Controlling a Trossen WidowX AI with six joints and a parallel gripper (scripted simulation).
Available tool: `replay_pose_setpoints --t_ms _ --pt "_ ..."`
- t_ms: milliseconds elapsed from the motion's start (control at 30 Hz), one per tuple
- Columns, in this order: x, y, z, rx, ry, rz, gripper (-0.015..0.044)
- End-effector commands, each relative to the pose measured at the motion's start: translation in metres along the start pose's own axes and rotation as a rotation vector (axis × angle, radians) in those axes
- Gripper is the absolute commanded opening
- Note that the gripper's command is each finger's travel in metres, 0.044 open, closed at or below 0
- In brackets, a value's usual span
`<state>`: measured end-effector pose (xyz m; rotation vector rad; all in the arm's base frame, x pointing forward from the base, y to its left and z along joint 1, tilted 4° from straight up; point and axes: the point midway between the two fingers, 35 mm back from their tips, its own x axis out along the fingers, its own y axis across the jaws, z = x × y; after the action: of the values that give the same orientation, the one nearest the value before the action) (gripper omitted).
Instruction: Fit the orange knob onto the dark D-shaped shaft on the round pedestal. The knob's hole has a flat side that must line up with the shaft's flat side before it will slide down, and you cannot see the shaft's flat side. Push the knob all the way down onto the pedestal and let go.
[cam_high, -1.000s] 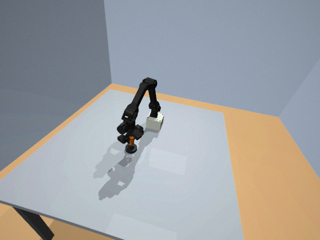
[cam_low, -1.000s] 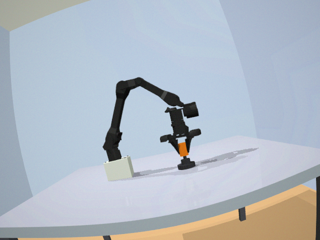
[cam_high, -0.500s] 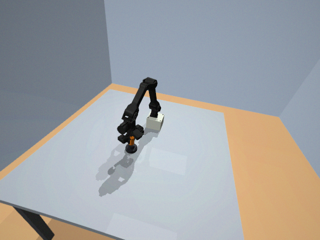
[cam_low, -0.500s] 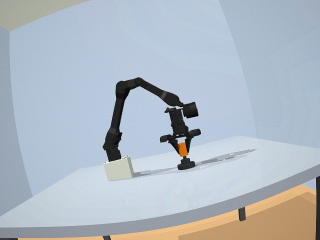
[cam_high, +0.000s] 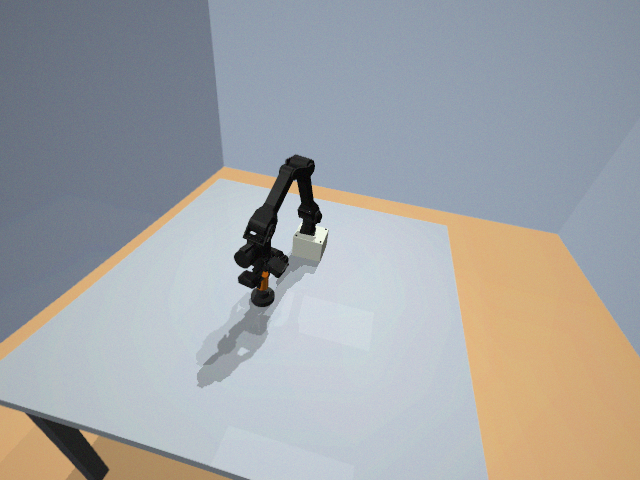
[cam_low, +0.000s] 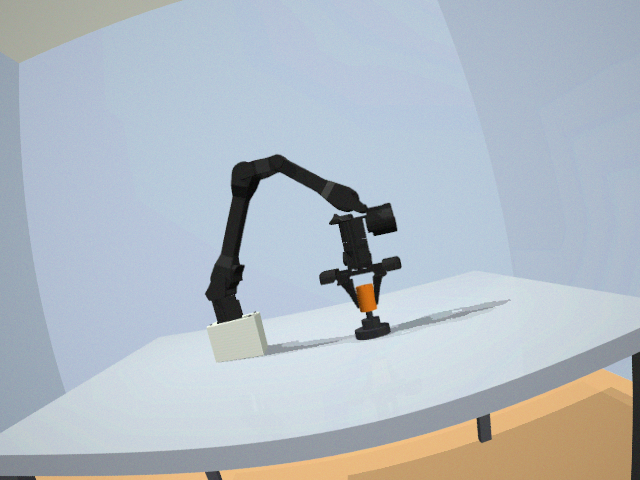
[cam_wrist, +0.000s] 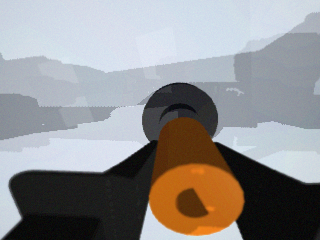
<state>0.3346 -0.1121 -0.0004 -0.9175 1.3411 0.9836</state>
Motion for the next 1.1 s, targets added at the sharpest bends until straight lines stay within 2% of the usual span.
replay_pose_setpoints --t_ms 0,933,1067 --pt "0.0015 0.0008 -0.0001 -0.019 0.0 0.001 0.0" --pt "-0.0019 -0.0001 0.0001 -0.019 0.0 0.001 0.0" --pt "-0.0017 -0.0001 0.0001 -0.105 0.0 0.001 0.0"
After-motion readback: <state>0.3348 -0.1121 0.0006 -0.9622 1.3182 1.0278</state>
